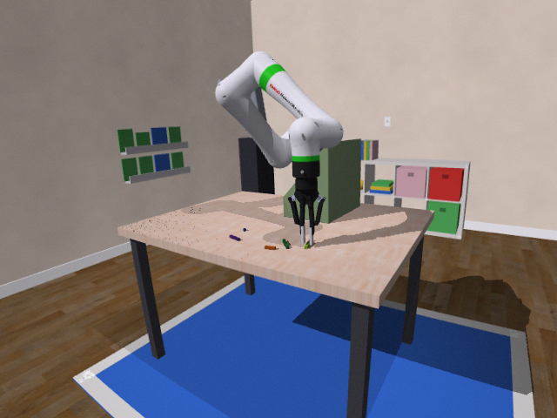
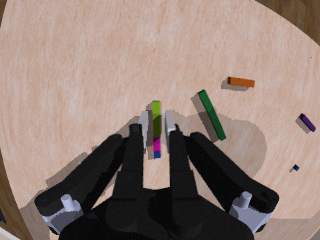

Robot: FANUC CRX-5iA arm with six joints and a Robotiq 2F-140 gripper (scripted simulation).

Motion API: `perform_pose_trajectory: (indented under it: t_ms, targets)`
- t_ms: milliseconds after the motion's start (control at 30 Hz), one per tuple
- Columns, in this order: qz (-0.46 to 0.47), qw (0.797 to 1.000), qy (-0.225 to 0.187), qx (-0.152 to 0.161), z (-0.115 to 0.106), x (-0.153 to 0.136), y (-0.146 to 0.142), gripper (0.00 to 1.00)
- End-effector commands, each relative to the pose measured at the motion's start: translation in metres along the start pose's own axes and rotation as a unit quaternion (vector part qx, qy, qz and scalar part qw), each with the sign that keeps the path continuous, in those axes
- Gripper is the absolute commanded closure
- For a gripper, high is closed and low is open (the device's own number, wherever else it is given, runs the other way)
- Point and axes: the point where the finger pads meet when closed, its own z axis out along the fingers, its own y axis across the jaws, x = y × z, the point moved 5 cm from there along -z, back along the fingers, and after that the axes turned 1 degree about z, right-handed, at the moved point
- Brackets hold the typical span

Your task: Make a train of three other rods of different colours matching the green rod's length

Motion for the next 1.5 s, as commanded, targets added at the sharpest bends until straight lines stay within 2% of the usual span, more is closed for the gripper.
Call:
perform_pose_trajectory:
  t_ms: [0,267,333,500,667,700,1467]
  targets:
    - [0.0,1.0,0.0,0.0,-0.015,0.0,0.0,0.85]
    - [0.0,1.0,0.0,0.0,-0.058,0.0,0.0,0.85]
    - [0.0,1.0,0.0,0.0,-0.058,0.0,0.0,0.85]
    - [0.0,1.0,0.0,0.0,-0.076,0.0,0.0,0.85]
    - [0.0,1.0,0.0,0.0,-0.08,0.0,0.0,0.85]
    - [0.0,1.0,0.0,0.0,-0.08,0.0,0.0,0.0]
    - [0.0,1.0,0.0,0.0,-0.08,0.0,0.0,0.0]
